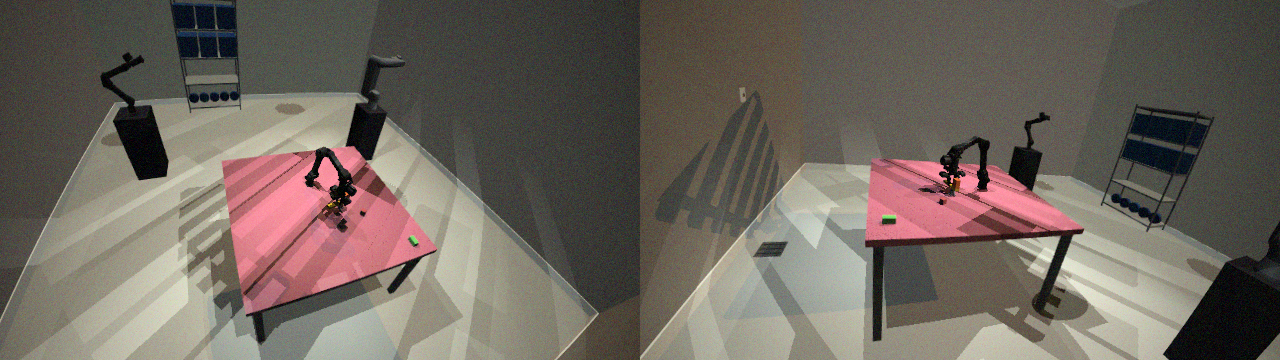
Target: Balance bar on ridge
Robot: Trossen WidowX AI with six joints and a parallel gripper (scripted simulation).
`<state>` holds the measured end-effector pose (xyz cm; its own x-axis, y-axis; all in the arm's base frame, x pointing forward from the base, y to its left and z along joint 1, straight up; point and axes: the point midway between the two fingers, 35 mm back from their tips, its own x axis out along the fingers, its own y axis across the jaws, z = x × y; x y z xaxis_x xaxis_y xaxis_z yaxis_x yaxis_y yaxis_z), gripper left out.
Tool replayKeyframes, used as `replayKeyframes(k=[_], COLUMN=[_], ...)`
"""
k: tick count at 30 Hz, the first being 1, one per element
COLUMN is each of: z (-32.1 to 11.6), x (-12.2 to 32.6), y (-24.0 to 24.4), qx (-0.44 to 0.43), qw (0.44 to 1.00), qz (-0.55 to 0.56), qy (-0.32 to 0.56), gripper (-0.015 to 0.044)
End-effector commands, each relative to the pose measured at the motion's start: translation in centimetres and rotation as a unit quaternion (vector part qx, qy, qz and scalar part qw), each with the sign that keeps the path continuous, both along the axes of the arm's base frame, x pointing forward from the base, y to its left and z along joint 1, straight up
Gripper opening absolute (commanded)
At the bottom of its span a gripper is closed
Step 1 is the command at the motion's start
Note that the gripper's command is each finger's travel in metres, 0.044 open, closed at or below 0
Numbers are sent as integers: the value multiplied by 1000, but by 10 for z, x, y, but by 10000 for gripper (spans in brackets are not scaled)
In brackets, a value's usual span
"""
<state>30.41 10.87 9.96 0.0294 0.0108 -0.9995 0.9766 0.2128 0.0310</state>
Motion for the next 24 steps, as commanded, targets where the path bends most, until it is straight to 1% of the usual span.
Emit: replayKeyframes(k=[1, 5, 6, 24], z=[0, 0, 0, 0], x=[0, 0, 0, 0], y=[0, 0, 0, 0], qx=[0, 0, 0, 0], qw=[1000, 1000, 1000, 1000], qz=[0, 0, 0, 0], qy=[0, 0, 0, 0], gripper=[52, 157, 167, 168])
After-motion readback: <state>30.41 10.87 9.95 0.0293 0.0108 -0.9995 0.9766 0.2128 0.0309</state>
